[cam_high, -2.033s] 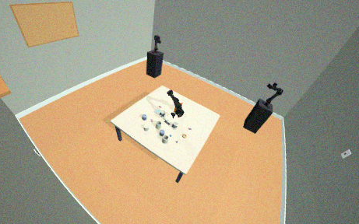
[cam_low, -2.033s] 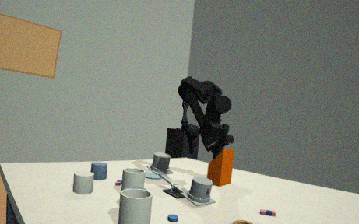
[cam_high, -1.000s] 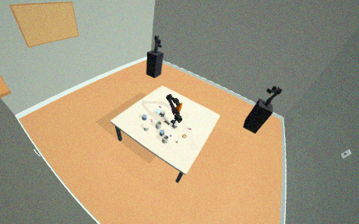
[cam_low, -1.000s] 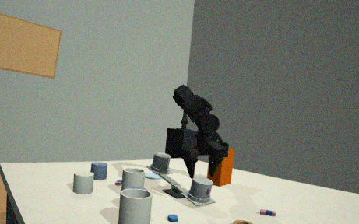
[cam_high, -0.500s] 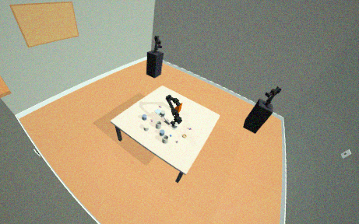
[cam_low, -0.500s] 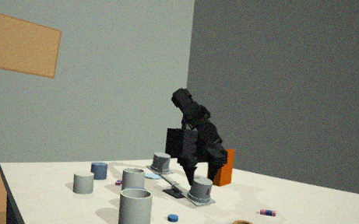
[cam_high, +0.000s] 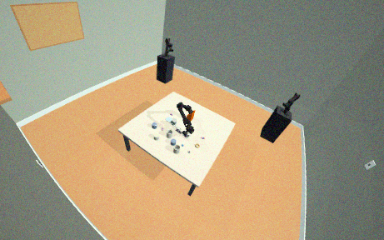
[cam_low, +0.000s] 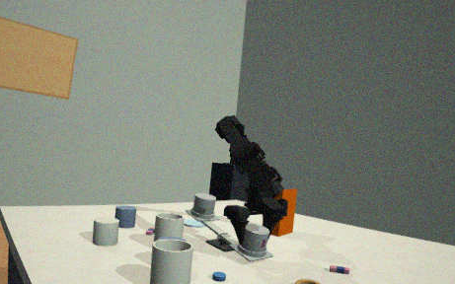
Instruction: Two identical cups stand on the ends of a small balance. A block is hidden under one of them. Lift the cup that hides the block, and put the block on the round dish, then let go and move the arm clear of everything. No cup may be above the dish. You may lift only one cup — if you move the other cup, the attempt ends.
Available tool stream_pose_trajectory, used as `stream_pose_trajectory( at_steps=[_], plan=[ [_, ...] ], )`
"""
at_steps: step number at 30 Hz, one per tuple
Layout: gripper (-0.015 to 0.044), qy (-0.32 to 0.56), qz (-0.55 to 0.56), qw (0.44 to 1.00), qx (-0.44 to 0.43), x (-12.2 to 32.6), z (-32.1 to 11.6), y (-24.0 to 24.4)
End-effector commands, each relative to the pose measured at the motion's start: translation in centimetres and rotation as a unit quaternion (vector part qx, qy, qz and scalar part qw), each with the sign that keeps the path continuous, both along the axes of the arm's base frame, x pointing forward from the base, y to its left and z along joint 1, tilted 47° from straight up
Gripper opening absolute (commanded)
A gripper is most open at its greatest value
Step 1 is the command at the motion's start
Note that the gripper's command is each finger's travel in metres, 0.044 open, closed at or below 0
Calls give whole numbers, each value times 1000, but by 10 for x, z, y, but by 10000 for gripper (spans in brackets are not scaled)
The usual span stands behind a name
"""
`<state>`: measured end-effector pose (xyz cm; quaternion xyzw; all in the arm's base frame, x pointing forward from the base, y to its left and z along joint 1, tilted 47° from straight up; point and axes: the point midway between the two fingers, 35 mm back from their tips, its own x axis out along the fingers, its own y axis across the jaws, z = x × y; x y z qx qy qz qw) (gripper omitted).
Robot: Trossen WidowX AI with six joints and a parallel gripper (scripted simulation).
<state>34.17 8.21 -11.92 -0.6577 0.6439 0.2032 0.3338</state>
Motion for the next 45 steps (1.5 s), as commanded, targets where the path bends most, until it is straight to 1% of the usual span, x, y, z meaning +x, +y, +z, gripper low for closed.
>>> stream_pose_trajectory(
  at_steps=[1, 4, 11, 23, 45],
  plan=[
    [440, 4, 1, 1000, -5, -2, -3, -5],
    [361, 4, 1, 1000, -5, -2, -3, -5],
    [315, 4, 1, 1000, -5, -2, -3, -5],
    [0, 4, 1, 1000, -4, -1, 3, 3],
    [0, 4, 2, 1000, -2, 0, 20, 24]
  ],
)
